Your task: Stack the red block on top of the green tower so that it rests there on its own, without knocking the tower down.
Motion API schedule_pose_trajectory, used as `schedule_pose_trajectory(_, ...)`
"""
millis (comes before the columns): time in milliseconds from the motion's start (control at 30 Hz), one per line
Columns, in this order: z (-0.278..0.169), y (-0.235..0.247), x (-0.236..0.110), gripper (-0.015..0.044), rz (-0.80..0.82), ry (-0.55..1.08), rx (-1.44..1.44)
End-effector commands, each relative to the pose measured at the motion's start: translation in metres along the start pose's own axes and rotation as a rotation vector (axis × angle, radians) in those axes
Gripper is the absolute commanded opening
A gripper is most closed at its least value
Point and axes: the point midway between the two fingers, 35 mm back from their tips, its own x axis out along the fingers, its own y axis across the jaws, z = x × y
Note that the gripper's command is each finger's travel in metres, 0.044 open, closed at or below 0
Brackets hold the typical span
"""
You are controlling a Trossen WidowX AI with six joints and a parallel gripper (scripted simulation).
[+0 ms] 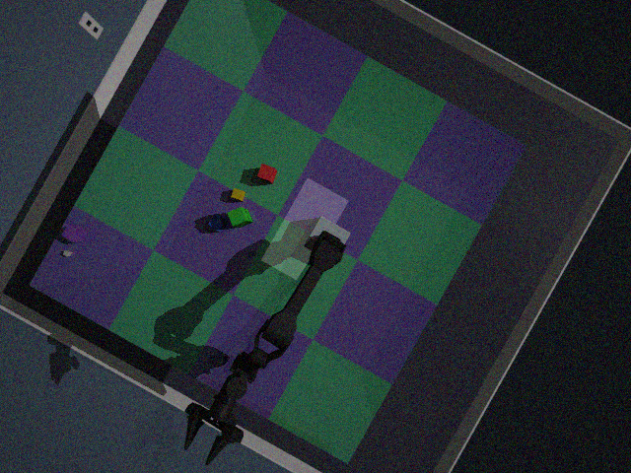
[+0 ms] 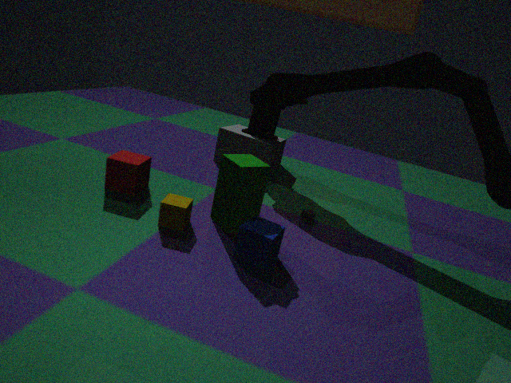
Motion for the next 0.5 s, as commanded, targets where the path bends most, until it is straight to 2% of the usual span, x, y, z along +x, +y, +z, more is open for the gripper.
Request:
schedule_pose_trajectory(0, -0.001, 0.002, 0.000, 0.0426, 0.006, -0.002, 0.003)
schedule_pose_trajectory(233, -0.055, 0.087, -0.006, 0.0440, 0.232, -0.043, 0.115)
schedule_pose_trajectory(467, -0.125, 0.174, -0.037, 0.0440, 0.507, -0.025, 0.247)
